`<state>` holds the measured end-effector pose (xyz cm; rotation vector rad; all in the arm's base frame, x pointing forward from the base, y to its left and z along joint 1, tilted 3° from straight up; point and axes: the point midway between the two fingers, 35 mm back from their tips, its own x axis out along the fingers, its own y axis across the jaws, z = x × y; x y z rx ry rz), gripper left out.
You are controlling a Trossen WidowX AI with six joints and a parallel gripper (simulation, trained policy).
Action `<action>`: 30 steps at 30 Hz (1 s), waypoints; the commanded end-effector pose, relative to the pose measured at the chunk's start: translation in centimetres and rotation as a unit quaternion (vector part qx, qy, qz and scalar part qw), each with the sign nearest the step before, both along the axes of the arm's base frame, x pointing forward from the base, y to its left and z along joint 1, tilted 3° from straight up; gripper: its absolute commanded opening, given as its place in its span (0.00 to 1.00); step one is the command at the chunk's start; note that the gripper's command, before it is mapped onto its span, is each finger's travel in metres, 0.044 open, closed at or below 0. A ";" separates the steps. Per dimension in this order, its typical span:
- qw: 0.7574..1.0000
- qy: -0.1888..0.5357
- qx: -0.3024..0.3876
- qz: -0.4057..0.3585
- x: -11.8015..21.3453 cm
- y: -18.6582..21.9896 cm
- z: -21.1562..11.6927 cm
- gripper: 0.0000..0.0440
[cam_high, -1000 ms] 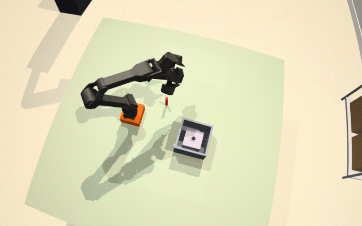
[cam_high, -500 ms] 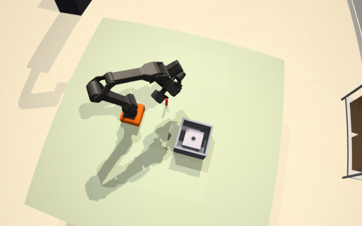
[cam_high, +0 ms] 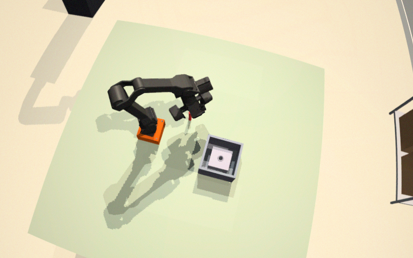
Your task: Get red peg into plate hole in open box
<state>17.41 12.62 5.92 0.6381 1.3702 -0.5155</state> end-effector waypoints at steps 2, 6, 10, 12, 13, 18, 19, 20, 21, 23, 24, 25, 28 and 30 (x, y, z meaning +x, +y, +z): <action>1.000 0.008 -0.005 -0.021 -0.2 -0.2 -1.6 1.00; 0.999 0.009 -0.001 -0.039 -0.3 -0.2 -3.2 1.00; 0.998 0.009 0.003 -0.056 -0.4 -0.1 -4.6 1.00; 0.998 0.010 0.005 -0.063 -0.5 -0.1 -5.1 0.97; 0.998 0.012 0.006 -0.068 -0.6 -0.1 -5.4 0.93; 0.996 0.028 0.009 -0.084 -1.0 -0.2 -6.0 0.66; 0.996 0.031 0.011 -0.085 -1.0 -0.1 -6.0 0.60; 0.996 0.034 0.012 -0.086 -1.0 -0.1 -6.0 0.54; 0.996 0.037 0.014 -0.086 -1.0 -0.1 -6.0 0.48; 0.995 0.044 0.018 -0.087 -1.0 -0.1 -6.0 0.36; 0.995 0.047 0.019 -0.088 -1.0 0.0 -6.1 0.30; 0.995 0.050 0.020 -0.089 -1.0 -0.1 -6.1 0.24; 0.994 0.059 0.023 -0.091 -0.8 -0.1 -6.0 0.06; 0.994 0.054 0.023 -0.089 -0.4 -0.1 -5.7 0.00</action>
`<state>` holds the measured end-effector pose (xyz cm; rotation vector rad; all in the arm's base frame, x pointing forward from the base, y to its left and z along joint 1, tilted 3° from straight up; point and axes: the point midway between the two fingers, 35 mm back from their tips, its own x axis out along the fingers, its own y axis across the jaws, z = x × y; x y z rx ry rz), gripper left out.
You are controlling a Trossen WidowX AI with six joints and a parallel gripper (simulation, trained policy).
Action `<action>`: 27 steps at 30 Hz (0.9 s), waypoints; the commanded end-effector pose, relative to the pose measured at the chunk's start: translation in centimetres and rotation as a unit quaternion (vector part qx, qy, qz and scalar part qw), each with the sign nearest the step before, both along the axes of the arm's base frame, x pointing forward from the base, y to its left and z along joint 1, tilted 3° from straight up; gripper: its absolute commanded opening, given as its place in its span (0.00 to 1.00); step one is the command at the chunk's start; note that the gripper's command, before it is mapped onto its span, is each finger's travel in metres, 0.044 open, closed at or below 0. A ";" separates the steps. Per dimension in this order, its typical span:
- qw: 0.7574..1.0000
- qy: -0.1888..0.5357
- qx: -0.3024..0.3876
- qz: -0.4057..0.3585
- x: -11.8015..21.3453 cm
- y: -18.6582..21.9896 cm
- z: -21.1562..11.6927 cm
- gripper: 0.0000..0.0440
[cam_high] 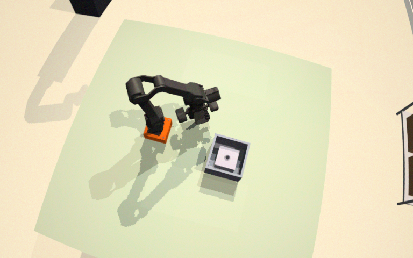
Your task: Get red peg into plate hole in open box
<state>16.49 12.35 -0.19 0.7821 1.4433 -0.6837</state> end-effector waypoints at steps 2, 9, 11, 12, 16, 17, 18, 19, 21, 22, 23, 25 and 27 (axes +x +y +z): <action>1.000 -0.018 -0.001 0.010 1.1 0.1 1.0 0.00; 0.998 -0.053 -0.018 0.039 2.7 -0.4 3.3 0.01; 0.997 -0.063 -0.024 0.045 3.2 -0.5 4.0 0.01; 0.996 -0.069 -0.026 0.048 3.5 -0.6 4.4 0.01; 0.994 -0.089 -0.035 0.056 4.9 -1.0 6.1 0.01; 0.993 -0.093 -0.038 0.057 5.2 -1.1 6.5 0.00; 0.993 -0.098 -0.040 0.057 5.6 -1.3 7.0 0.00; 0.992 -0.102 -0.042 0.058 5.9 -1.4 7.4 0.00; 0.991 -0.109 -0.047 0.058 6.6 -1.7 8.2 0.00; 0.991 -0.113 -0.049 0.057 6.9 -1.9 8.6 0.00; 0.990 -0.117 -0.051 0.057 7.3 -2.0 9.0 0.00; 0.989 -0.124 -0.055 0.055 8.0 -2.5 9.8 0.00; 0.988 -0.129 -0.060 0.051 8.8 -3.0 10.5 0.00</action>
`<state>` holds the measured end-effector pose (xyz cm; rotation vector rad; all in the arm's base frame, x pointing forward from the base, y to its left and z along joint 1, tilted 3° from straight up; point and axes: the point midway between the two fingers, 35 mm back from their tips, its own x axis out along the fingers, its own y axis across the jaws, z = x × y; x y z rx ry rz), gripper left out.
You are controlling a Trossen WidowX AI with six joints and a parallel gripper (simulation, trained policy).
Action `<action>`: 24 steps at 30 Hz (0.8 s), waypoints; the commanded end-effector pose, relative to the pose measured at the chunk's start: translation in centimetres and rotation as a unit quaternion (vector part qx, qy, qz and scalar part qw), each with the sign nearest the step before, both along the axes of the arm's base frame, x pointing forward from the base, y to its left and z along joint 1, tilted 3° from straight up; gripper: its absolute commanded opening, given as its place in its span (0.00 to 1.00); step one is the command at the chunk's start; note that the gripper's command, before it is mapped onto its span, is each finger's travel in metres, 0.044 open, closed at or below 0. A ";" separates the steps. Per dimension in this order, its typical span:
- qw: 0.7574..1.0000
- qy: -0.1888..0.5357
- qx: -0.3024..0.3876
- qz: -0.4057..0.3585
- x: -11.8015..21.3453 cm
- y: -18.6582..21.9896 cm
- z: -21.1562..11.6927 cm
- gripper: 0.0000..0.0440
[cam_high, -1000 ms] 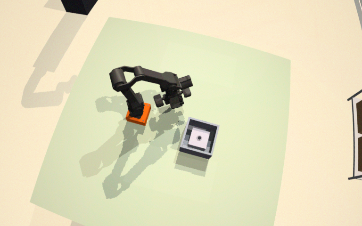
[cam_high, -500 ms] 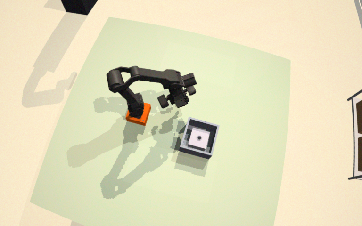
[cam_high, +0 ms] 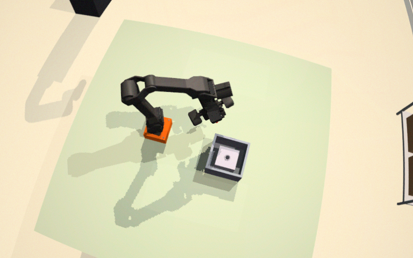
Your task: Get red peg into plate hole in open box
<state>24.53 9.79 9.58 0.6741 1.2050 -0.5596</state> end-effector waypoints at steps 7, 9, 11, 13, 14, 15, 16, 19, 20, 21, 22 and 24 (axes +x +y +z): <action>0.999 -0.018 -0.013 -0.027 2.9 -2.9 1.8 0.00; 0.999 -0.020 -0.014 -0.035 3.5 -3.6 2.0 0.00; 0.999 -0.021 -0.016 -0.042 4.0 -4.3 2.1 0.00; 0.998 -0.023 -0.017 -0.050 4.5 -5.1 2.2 0.00; 0.998 -0.023 -0.018 -0.053 4.7 -5.4 2.3 0.00; 0.998 -0.024 -0.019 -0.057 4.9 -5.8 2.3 0.00; 0.998 -0.024 -0.020 -0.060 5.2 -6.1 2.3 0.00; 0.997 -0.024 -0.021 -0.071 5.8 -7.2 2.2 0.00; 0.997 -0.024 -0.021 -0.074 6.0 -7.5 2.2 0.00; 0.996 -0.024 -0.022 -0.077 6.2 -7.8 2.1 0.00; 0.996 -0.024 -0.022 -0.081 6.4 -8.1 2.0 0.00; 0.996 -0.024 -0.022 -0.087 6.8 -8.8 1.9 0.00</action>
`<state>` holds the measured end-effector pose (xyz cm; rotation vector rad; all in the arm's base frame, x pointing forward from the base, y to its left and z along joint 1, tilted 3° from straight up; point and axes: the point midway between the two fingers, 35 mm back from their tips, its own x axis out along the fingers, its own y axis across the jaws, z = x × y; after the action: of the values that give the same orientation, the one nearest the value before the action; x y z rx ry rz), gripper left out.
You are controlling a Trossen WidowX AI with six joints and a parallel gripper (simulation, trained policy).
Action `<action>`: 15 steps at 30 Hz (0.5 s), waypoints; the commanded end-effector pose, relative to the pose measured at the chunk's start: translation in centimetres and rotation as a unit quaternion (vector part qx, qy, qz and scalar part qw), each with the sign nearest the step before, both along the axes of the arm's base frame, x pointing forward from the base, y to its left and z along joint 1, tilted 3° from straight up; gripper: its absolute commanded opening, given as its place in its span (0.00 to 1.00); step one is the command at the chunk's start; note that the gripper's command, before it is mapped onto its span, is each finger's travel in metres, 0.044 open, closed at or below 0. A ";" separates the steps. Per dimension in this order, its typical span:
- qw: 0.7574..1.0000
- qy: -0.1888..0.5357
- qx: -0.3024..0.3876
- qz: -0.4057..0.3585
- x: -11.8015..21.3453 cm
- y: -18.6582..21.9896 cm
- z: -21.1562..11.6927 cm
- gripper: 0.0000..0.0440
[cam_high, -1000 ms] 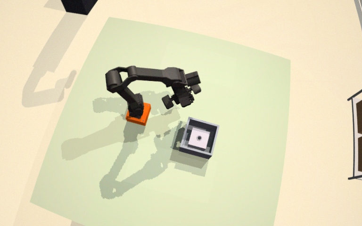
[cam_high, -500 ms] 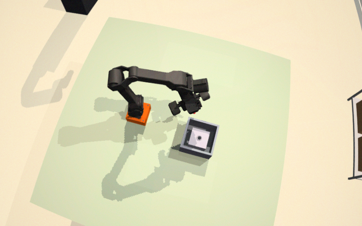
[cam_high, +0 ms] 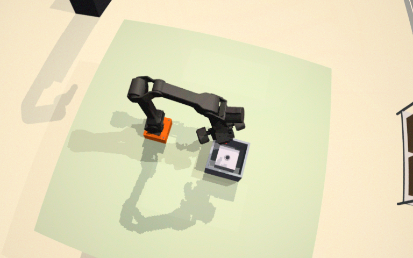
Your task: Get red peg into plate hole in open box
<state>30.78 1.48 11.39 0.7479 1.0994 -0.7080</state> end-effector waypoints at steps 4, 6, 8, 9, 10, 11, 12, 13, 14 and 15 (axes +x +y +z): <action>1.000 -0.002 0.003 -0.015 1.3 -1.6 -0.4 0.00; 1.000 -0.001 0.004 -0.020 1.6 -2.2 -0.6 0.01; 1.000 0.002 0.006 -0.024 1.9 -2.6 -0.9 0.01; 1.000 0.003 0.007 -0.026 2.1 -2.8 -1.0 0.01; 1.000 0.005 0.009 -0.027 2.2 -3.0 -1.2 0.02; 1.000 0.006 0.010 -0.029 2.3 -3.2 -1.4 0.02; 0.999 0.008 0.011 -0.030 2.4 -3.4 -1.6 0.02; 0.999 0.010 0.012 -0.031 2.5 -3.5 -1.8 0.02; 0.999 0.012 0.014 -0.033 2.7 -3.7 -2.0 0.02; 0.999 0.014 0.015 -0.034 2.8 -3.8 -2.3 0.02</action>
<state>33.13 -2.14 9.33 0.8000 1.1143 -0.7666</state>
